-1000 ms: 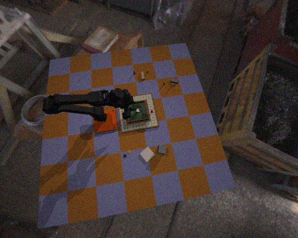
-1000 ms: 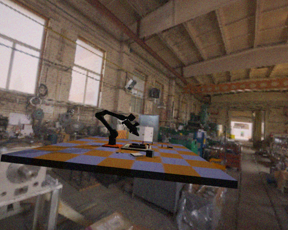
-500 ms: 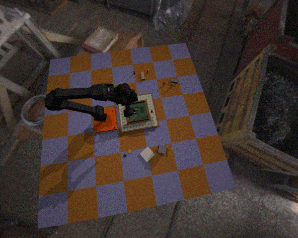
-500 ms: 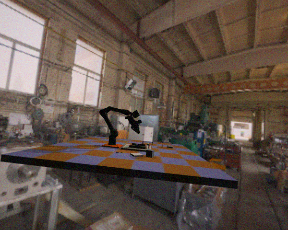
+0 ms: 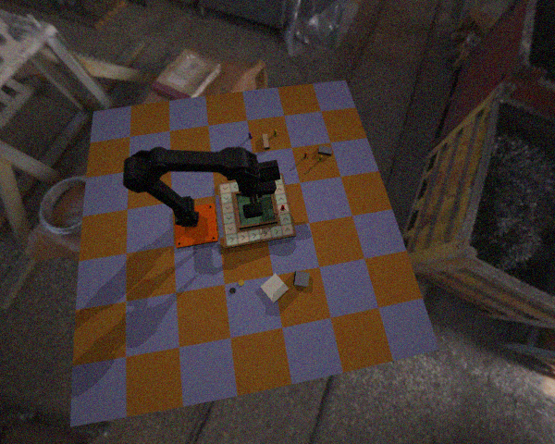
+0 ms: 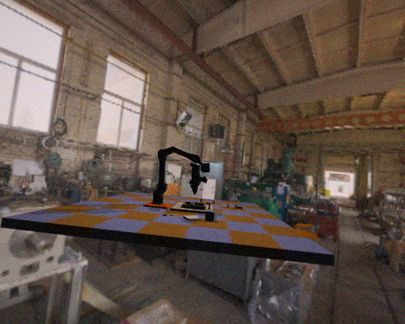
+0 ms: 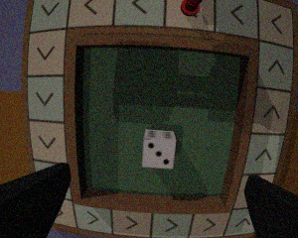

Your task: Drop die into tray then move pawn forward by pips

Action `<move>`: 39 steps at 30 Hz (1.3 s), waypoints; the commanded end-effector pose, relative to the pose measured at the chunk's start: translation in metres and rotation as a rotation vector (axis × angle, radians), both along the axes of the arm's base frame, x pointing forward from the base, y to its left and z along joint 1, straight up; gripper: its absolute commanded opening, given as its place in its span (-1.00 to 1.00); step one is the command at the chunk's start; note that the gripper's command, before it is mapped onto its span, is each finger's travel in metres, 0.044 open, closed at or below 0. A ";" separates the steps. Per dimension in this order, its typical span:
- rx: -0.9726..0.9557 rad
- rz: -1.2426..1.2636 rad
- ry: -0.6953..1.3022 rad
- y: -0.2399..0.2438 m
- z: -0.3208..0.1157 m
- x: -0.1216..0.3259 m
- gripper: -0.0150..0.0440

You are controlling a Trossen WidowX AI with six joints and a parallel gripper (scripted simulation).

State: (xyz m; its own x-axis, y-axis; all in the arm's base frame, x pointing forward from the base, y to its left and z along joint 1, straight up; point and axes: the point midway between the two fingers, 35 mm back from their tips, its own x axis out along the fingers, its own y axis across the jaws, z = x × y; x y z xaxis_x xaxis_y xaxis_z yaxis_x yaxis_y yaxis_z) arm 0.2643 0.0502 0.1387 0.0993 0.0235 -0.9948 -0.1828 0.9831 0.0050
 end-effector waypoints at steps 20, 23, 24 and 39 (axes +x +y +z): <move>-0.034 0.280 0.056 0.003 -0.025 0.117 0.19; -0.034 0.280 0.056 0.002 -0.025 0.116 0.19; -0.034 0.280 0.056 0.002 -0.028 0.116 0.19; -0.034 0.280 0.056 0.002 -0.052 0.116 0.19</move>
